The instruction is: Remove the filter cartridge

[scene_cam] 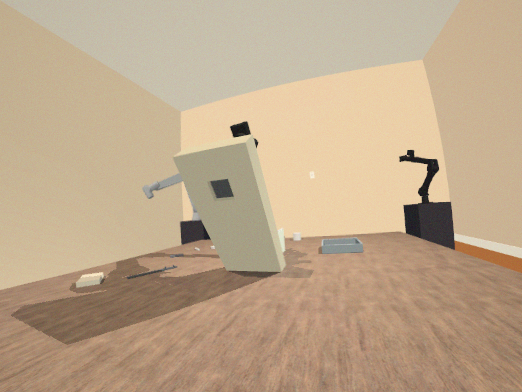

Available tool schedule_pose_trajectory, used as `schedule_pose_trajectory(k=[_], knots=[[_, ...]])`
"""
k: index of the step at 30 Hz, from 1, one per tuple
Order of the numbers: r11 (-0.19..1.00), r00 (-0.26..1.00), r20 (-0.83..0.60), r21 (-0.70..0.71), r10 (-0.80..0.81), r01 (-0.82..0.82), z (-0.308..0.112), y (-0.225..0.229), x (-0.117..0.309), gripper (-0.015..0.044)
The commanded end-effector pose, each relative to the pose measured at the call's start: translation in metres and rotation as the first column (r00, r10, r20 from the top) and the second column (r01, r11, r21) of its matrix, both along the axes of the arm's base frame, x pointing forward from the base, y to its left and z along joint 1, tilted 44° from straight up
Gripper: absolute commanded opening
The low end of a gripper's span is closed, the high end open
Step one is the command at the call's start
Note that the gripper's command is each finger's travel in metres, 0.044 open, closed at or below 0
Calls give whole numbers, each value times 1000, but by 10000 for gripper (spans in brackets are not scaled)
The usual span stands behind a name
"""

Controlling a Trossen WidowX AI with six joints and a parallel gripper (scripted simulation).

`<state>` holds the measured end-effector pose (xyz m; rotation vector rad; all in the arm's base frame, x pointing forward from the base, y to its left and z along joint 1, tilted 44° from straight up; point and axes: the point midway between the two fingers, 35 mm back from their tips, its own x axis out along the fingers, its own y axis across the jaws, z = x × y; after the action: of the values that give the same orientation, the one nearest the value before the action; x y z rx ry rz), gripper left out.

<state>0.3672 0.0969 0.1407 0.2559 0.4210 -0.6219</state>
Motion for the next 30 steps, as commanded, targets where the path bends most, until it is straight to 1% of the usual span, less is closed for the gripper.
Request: schedule_pose_trajectory(k=[1, 7, 14, 22, 30], knots=[[994, 996, -77, -93, 52, -59, -3, -5, 5, 0], [958, 972, -196, -229, 127, -171, -3, -5, 5, 0], [878, 921, -342, -363, 185, -312, -3, -5, 6, 0], [742, 835, -509, -472, 212, -476, -3, -5, 6, 0], [571, 726, -660, -526, 194, -630, -3, -5, 5, 0]])
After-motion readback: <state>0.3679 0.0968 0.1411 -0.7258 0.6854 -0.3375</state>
